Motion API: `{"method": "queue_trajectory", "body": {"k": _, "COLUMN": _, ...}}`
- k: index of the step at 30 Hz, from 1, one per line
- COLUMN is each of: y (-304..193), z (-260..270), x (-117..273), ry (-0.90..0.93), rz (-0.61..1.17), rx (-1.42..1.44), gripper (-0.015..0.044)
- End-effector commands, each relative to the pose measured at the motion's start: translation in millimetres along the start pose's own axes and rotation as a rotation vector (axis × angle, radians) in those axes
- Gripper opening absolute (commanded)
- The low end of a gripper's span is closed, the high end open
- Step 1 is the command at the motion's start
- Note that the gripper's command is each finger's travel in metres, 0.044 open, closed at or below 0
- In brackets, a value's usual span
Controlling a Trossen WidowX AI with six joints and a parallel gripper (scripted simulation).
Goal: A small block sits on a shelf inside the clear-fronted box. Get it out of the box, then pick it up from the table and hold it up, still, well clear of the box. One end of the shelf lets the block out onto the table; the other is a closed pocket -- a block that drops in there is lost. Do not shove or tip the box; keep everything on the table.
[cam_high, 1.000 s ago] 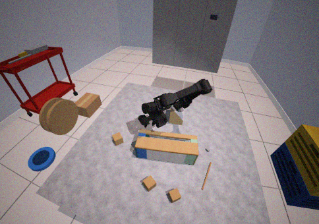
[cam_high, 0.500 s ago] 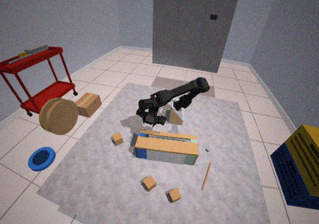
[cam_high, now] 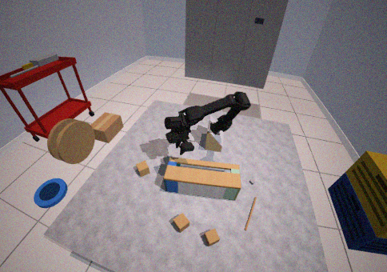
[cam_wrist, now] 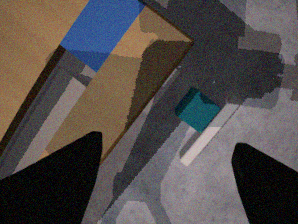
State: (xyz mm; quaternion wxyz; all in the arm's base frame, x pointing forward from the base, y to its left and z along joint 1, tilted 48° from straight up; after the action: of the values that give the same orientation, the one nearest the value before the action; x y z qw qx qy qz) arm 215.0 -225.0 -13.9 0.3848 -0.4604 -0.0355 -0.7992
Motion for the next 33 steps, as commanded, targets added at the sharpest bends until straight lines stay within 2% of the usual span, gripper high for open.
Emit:
{"method": "queue_trajectory", "body": {"k": 1, "y": 0, "z": -27, "x": -3, "ry": 0.123, "rz": 0.064, "rx": -0.957, "gripper": 0.0285}}
{"method": "queue_trajectory", "body": {"k": 21, "y": -2, "z": -51, "x": -2, "ry": 0.187, "rz": 0.254, "rx": -2.114, "gripper": 0.0285}}
{"method": "queue_trajectory", "body": {"k": 33, "y": -2, "z": -52, "x": -2, "ry": 0.187, "rz": 0.261, "rx": -2.143, "gripper": 0.0285}}
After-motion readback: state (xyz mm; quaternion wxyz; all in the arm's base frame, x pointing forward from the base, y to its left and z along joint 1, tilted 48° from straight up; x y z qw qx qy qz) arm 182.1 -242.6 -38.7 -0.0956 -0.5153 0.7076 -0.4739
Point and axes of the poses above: the point midway between the two fingers, 35 mm back from their tips, its own x axis back along the fingers, its own z axis across the jaws, y = z × x, the point moved 9 cm from there along x, back along the fingers, and after that the axes turned 12 degrees about x, right-handed, at the moved point
